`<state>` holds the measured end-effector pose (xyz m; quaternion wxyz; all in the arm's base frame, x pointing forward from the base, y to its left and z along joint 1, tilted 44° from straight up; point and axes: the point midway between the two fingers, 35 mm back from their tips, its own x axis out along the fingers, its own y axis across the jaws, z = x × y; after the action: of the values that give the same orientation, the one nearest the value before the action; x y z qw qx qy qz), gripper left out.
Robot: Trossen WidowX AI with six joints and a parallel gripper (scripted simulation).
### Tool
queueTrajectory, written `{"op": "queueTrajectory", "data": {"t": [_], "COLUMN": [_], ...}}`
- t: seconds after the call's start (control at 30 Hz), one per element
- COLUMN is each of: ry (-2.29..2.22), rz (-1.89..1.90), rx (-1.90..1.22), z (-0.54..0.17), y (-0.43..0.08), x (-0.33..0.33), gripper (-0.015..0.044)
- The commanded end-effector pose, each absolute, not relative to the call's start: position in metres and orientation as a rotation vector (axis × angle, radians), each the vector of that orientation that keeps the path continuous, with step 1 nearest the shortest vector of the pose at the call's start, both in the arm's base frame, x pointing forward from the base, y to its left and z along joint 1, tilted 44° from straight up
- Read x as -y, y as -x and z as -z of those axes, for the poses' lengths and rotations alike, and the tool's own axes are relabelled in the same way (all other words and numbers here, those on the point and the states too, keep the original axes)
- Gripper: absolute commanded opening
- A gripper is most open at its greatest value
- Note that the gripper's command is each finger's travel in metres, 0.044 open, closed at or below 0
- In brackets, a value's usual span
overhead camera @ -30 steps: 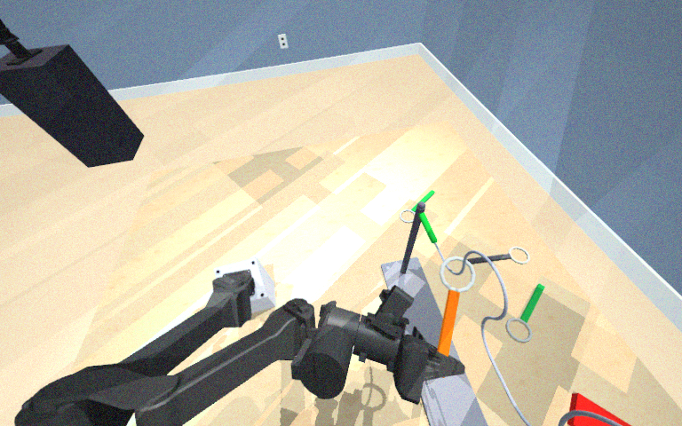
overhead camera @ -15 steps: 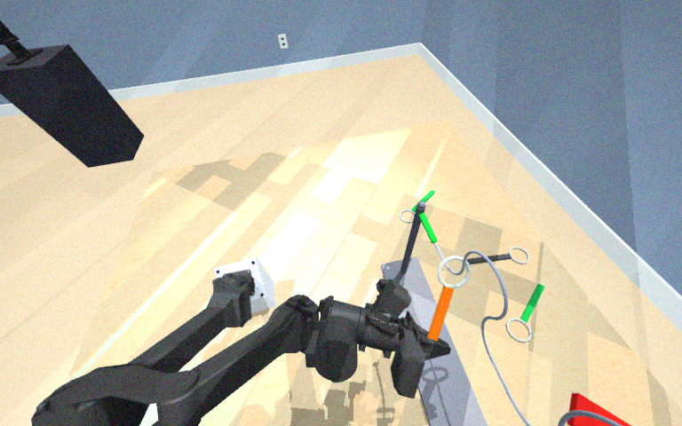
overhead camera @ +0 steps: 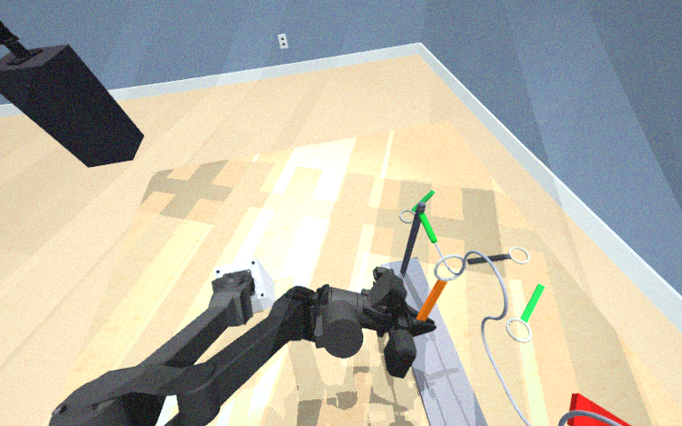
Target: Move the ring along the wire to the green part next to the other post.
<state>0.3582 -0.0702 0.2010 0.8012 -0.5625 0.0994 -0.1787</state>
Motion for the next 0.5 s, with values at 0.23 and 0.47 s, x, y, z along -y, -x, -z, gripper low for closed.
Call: {"op": "queueTrajectory", "data": {"t": [0.23, 0.47], "ry": [0.996, 0.895], "rz": [0.333, 0.309], "rx": [-0.255, -0.268], "z": [-0.167, -0.152], "y": [-0.359, -0.359], "x": [0.055, 0.043], "gripper": [-0.0150, -0.0150]}}
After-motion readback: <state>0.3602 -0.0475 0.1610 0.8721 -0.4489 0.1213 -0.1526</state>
